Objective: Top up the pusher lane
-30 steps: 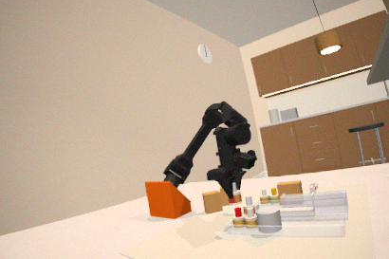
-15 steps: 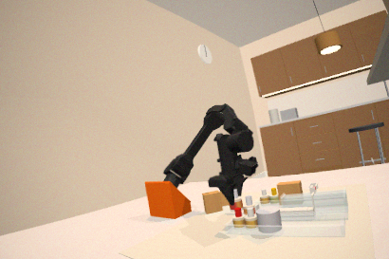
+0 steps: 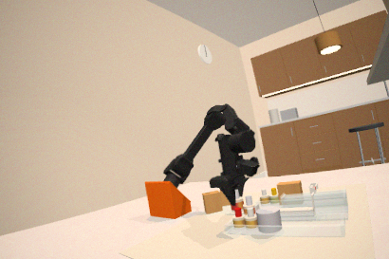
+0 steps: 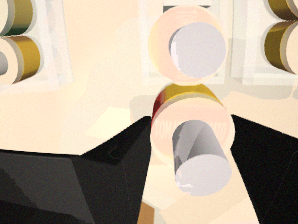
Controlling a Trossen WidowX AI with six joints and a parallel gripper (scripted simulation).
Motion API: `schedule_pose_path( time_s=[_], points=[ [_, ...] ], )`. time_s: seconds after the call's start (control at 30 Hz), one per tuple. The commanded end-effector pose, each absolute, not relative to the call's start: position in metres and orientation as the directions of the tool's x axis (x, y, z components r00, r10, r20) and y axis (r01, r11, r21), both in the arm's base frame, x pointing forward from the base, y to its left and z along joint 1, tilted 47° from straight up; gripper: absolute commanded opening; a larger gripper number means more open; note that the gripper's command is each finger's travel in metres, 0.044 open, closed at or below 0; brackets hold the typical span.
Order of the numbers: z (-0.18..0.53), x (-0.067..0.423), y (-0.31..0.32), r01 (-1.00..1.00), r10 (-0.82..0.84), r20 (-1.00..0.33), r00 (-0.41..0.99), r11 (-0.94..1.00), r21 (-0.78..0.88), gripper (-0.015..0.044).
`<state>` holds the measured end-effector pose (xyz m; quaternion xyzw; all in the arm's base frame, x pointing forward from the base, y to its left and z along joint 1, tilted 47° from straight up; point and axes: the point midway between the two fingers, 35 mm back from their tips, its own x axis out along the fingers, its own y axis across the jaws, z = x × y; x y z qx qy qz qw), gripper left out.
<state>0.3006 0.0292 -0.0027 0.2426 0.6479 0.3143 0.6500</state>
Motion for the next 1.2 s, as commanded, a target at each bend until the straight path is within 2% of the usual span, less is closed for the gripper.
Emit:
schedule_pose_path(
  time_s=[0.0, 1.17],
  points=[
    [-0.002, 0.305, 0.029, -0.093, 0.724, -0.689, -0.034, 0.684, 0.724, 0.0000],
    [-0.001, 0.321, 0.031, -0.093, 0.724, -0.689, -0.033, 0.684, 0.724, 0.0000]
  ],
)
